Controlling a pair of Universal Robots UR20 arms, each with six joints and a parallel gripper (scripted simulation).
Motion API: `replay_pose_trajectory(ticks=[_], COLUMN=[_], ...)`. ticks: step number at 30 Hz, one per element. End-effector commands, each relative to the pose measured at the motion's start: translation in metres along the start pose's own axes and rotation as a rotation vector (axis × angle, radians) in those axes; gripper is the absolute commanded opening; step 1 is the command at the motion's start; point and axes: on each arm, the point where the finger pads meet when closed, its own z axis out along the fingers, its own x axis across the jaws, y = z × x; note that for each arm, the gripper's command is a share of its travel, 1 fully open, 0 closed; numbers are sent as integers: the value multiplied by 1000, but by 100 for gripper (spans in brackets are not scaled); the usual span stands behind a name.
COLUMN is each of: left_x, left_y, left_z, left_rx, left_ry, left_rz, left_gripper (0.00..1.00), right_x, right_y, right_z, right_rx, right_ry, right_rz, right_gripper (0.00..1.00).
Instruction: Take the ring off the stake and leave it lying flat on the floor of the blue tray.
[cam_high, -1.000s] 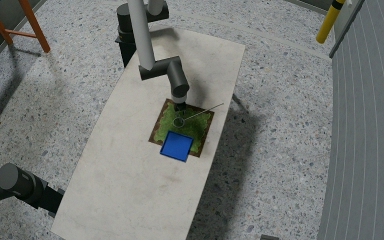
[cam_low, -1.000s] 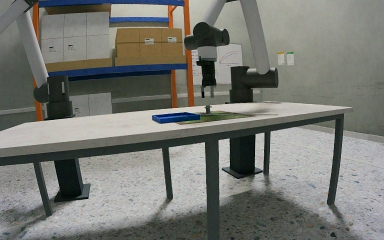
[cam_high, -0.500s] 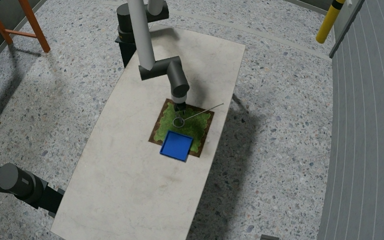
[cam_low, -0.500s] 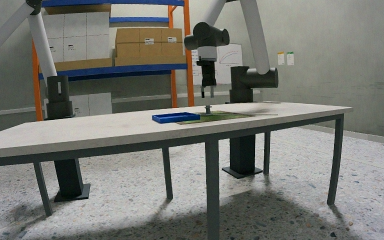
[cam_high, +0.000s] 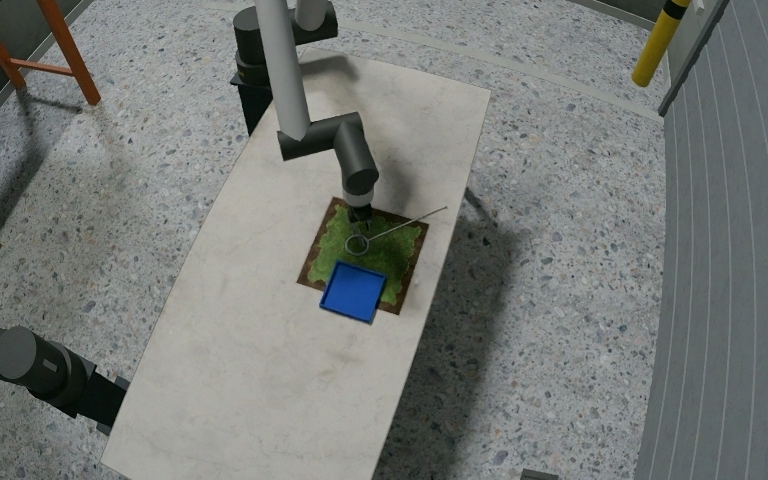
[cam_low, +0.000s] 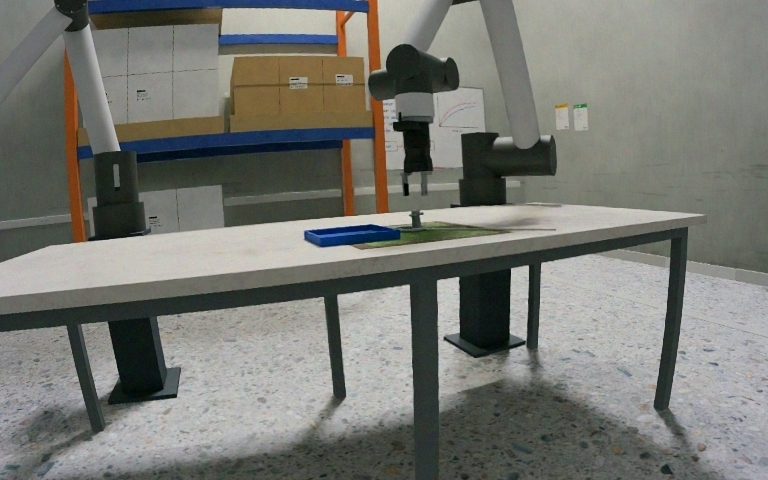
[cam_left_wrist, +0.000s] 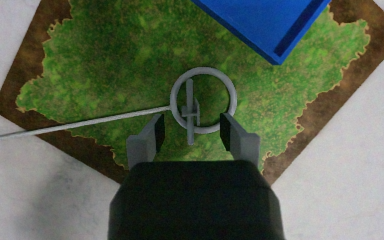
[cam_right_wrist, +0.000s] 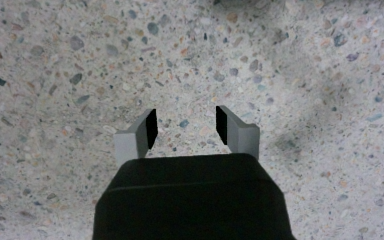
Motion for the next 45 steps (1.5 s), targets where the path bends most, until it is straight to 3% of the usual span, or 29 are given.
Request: replay_pose_trajectory(ticks=[1, 38, 41, 45], left_x=[0, 0, -4, -17], left_y=[-1, -1, -6, -20], left_z=[-1, -1, -1, -1], left_rx=[2, 2, 1, 1], left_ry=[0, 0, 0, 0], left_rz=[0, -9, -109, -378], left_gripper=[0, 0, 0, 0], right_x=[-2, -2, -2, -2], right_y=[1, 1, 1, 1], right_z=[-1, -1, -1, -1], right_rx=[-3, -3, -3, -3], right_ry=[2, 2, 2, 2], right_rz=[1, 1, 1, 1], right_gripper=[100, 100, 100, 100])
